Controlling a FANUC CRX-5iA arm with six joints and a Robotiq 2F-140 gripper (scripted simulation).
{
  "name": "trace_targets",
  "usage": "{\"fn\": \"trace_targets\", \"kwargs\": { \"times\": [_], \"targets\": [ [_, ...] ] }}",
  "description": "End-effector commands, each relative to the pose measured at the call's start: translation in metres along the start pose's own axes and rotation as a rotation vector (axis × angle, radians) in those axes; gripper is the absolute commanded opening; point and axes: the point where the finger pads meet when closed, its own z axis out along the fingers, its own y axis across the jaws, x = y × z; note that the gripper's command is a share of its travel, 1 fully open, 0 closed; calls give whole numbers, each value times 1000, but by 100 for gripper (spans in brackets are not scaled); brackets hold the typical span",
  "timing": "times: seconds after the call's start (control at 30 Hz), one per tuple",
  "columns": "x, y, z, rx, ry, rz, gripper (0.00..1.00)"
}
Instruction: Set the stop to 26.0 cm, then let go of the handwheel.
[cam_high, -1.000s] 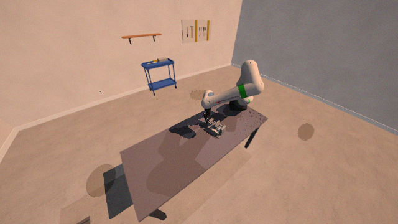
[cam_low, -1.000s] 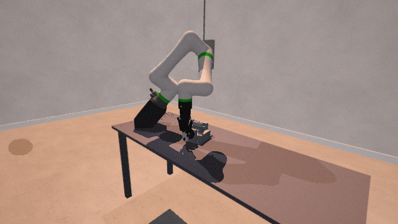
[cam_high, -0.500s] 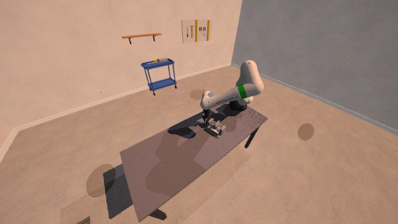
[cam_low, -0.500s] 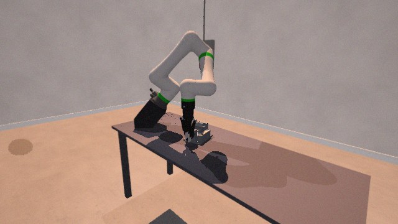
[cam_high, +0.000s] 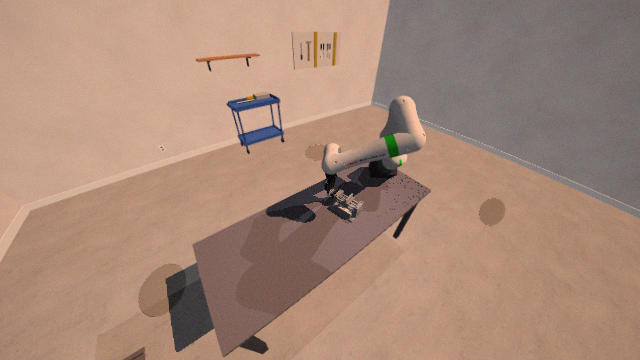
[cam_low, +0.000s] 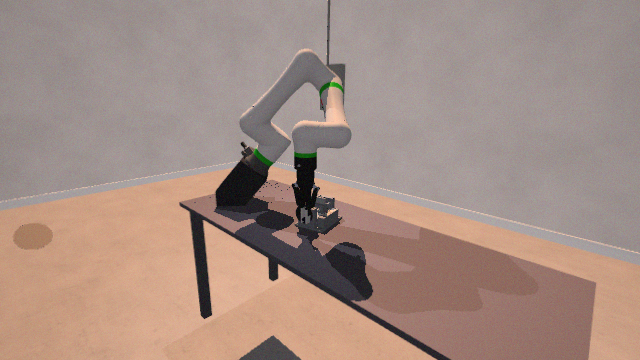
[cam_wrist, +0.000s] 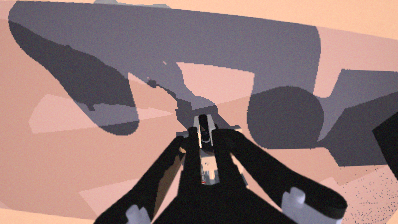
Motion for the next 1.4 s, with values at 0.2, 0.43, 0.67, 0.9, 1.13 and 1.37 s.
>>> {"fn": "trace_targets", "kwargs": {
  "times": [0.2, 0.43, 0.67, 0.9, 1.13, 1.37],
  "targets": [
    [0, 6, -19, 0, 0, 0, 4],
    [0, 13, -26, 0, 0, 0, 4],
    [0, 27, -31, 0, 0, 0, 4],
    [0, 37, -31, 0, 0, 0, 4],
    [0, 50, -24, 0, 0, 0, 4],
    [0, 59, -10, 0, 0, 0, 4]
  ]
}}
